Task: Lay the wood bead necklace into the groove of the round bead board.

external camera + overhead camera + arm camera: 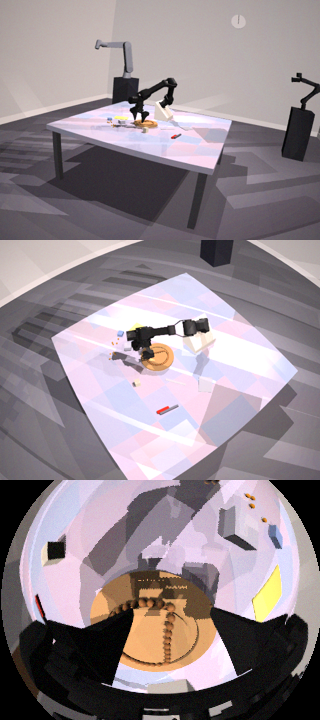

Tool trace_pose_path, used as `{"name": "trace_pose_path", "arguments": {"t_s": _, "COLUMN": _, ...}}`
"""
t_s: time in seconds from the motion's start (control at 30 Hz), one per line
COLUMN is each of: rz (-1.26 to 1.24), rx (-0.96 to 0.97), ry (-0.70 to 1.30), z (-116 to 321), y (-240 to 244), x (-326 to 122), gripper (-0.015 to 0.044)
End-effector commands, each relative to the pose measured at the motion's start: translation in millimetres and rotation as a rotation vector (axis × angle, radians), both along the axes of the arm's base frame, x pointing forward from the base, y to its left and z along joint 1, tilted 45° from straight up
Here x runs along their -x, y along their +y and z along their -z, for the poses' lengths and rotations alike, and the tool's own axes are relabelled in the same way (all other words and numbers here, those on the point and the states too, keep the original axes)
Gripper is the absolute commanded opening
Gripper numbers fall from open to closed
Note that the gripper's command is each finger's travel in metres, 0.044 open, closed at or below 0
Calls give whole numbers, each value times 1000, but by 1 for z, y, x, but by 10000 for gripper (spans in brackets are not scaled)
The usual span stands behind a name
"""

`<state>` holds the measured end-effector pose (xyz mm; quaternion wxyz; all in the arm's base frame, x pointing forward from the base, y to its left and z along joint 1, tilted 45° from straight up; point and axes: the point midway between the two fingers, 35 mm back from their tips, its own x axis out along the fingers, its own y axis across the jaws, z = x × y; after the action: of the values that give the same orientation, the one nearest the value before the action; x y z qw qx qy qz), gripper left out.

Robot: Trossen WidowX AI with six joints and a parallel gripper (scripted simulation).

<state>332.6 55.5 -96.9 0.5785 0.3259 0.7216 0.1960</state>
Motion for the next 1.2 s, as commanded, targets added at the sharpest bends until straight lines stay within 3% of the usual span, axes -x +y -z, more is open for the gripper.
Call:
{"name": "trace_pose_path", "arguments": {"t_s": 0.0, "rz": -3, "rx": 3, "ry": -4, "z": 0, "y": -1, "x": -1, "gripper": 440}}
{"name": "trace_pose_path", "arguments": {"t_s": 0.53, "rz": -3, "rx": 3, "ry": -4, "z": 0, "y": -1, "x": -1, "gripper": 440}}
{"name": "trace_pose_path", "arguments": {"t_s": 0.93, "rz": 109, "rx": 23, "ry": 110, "z": -42, "y": -9, "x": 71, "gripper": 125}}
{"name": "trace_pose_path", "arguments": {"t_s": 1.17, "rz": 146, "rx": 29, "ry": 149, "z": -52, "y": -10, "x": 98, "gripper": 120}}
